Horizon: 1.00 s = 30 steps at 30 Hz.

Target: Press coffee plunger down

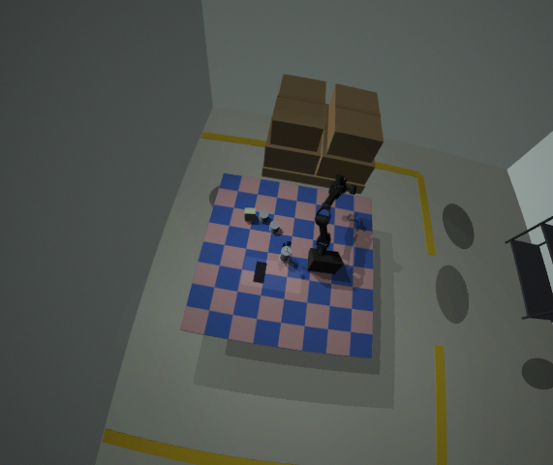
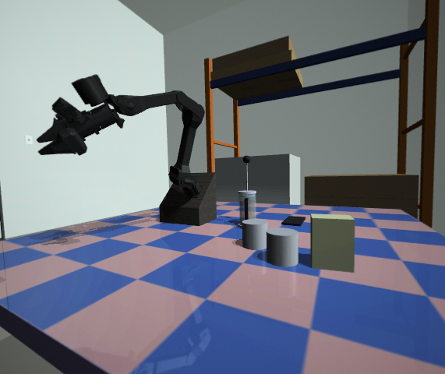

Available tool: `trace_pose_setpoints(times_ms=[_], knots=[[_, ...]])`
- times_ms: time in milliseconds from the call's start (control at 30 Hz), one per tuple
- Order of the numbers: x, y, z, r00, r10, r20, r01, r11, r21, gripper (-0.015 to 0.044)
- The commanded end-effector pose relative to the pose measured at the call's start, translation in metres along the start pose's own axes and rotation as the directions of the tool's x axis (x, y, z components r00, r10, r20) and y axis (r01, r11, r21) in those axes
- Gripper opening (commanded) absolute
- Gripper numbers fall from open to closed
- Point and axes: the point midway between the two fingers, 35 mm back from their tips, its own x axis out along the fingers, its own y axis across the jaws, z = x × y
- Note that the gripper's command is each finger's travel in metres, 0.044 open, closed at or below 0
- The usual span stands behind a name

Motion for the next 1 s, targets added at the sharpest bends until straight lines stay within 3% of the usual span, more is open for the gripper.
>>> trace_pose_setpoints(times_ms=[0,233,433,667,967], knots=[[0.0,0.002,-0.001,1.0,0.006,-0.003,-0.006,1.0,0.002,0.0426],[0.004,0.058,-0.027,0.977,0.188,-0.101,-0.184,0.982,0.051,0.044],[-0.014,0.134,-0.057,0.891,0.4,-0.216,-0.385,0.916,0.112,0.044],[-0.068,0.212,-0.087,0.724,0.609,-0.322,-0.6,0.787,0.139,0.044],[-0.169,0.279,-0.126,0.489,0.743,-0.458,-0.801,0.59,0.102,0.044]])
